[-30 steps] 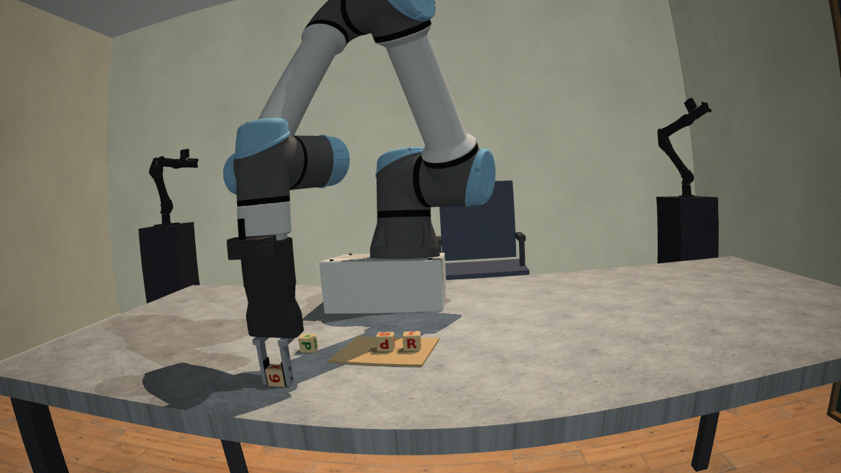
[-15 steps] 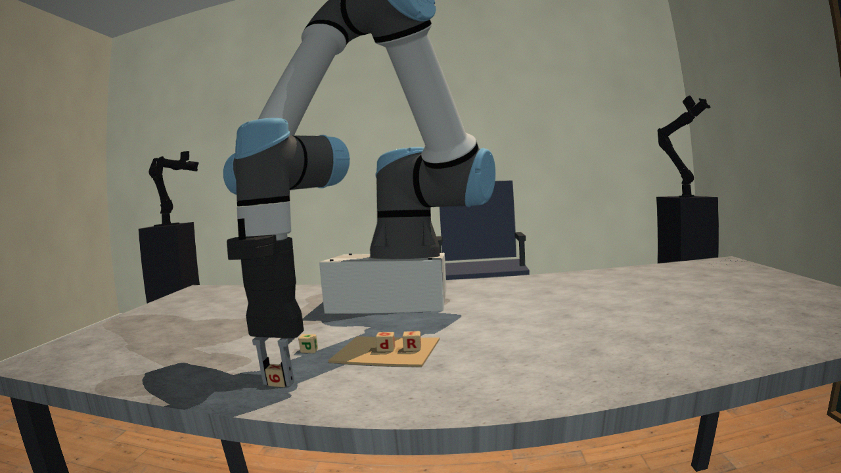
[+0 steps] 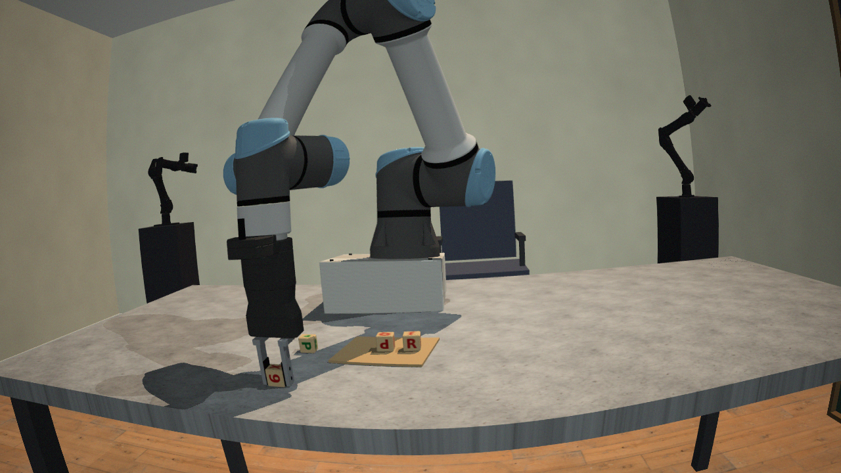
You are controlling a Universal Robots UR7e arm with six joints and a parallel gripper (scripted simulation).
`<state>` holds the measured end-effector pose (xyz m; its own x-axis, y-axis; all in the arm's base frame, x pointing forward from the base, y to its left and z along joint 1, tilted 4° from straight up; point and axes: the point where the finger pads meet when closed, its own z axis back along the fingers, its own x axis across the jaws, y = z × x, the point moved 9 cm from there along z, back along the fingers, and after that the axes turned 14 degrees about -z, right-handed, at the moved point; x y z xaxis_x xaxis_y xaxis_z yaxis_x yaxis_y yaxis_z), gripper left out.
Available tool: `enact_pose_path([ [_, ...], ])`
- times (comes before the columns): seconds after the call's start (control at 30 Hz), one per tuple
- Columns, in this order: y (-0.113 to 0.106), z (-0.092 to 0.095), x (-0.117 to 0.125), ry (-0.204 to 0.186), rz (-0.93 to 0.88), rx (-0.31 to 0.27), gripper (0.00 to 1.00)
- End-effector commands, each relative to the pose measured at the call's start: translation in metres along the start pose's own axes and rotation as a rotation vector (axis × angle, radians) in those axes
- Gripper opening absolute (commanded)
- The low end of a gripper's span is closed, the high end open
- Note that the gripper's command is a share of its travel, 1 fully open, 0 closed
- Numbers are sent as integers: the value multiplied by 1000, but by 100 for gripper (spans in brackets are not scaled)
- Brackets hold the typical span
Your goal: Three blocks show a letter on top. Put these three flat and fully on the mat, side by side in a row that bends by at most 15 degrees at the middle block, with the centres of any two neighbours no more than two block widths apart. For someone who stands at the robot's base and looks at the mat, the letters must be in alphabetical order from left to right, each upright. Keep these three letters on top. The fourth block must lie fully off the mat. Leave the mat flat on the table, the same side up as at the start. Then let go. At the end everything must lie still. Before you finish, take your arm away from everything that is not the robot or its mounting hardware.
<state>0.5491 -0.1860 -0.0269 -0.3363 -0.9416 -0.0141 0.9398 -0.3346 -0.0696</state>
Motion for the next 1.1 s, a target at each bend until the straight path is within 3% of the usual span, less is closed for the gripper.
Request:
enact_pose_path([
  [0.0,0,1,1,-1,-2,2,49],
  [0.2,2,22,2,-2,-1,6,49],
  [0.47,1,80,2,-2,-1,6,49],
  [0.53,1,80,2,-2,-1,6,49],
  [0.67,1,99,2,-2,-1,6,49],
  [1.07,0,100,1,0,-1,0,49],
])
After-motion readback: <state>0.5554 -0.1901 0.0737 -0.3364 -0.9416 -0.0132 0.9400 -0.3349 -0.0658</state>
